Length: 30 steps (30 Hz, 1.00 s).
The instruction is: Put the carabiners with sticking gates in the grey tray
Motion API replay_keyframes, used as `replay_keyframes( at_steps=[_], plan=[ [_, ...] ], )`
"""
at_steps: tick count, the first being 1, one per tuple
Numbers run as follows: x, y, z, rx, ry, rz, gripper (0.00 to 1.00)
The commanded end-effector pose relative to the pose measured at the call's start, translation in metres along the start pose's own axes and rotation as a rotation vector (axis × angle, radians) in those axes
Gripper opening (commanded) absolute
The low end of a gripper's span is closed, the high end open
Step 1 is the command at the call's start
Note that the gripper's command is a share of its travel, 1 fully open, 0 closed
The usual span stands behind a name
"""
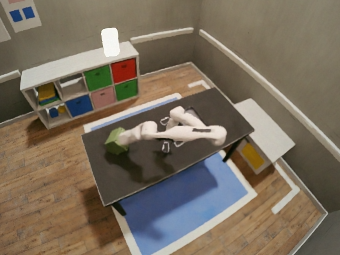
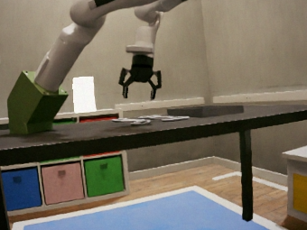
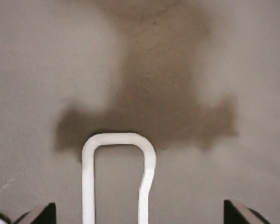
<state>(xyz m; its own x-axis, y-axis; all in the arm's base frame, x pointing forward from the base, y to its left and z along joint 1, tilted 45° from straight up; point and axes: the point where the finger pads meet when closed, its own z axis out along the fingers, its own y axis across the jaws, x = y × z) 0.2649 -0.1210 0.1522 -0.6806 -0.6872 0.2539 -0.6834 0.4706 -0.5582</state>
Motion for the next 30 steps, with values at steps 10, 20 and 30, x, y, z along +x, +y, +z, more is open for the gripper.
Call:
replay_keyframes(
  at_steps=[10,20,30],
  plan=[
    [-0.031,0.029,-0.043,0.062,-0.046,-0.001,1.00],
    [-0.031,0.029,-0.043,0.062,-0.046,-0.001,1.00],
    [-0.061,0.057,-0.084,0.113,-0.088,0.003,1.00]
  ],
)
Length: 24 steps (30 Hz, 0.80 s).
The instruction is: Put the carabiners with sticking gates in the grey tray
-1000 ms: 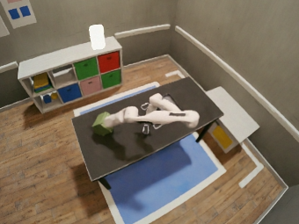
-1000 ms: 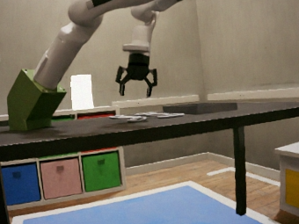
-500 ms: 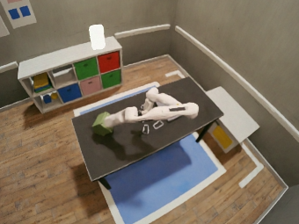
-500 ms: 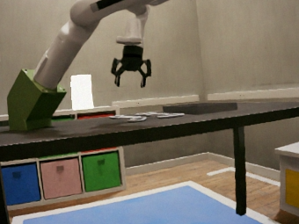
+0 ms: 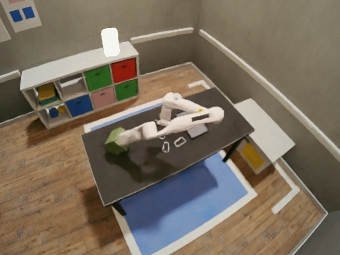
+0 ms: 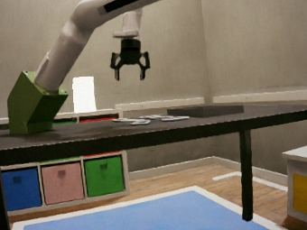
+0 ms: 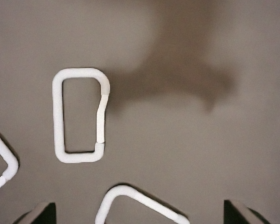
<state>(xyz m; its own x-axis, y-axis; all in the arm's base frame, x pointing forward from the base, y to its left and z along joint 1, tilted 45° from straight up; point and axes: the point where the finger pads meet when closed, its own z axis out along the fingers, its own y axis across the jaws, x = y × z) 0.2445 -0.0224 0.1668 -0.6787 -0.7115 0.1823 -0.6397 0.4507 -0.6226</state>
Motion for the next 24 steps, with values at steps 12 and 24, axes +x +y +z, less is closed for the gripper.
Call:
replay_keyframes(
  at_steps=[12,24],
  plan=[
    [-0.038,0.026,-0.048,0.095,-0.059,-0.032,1.00],
    [-0.038,0.026,-0.048,0.095,-0.059,-0.032,1.00]
  ],
)
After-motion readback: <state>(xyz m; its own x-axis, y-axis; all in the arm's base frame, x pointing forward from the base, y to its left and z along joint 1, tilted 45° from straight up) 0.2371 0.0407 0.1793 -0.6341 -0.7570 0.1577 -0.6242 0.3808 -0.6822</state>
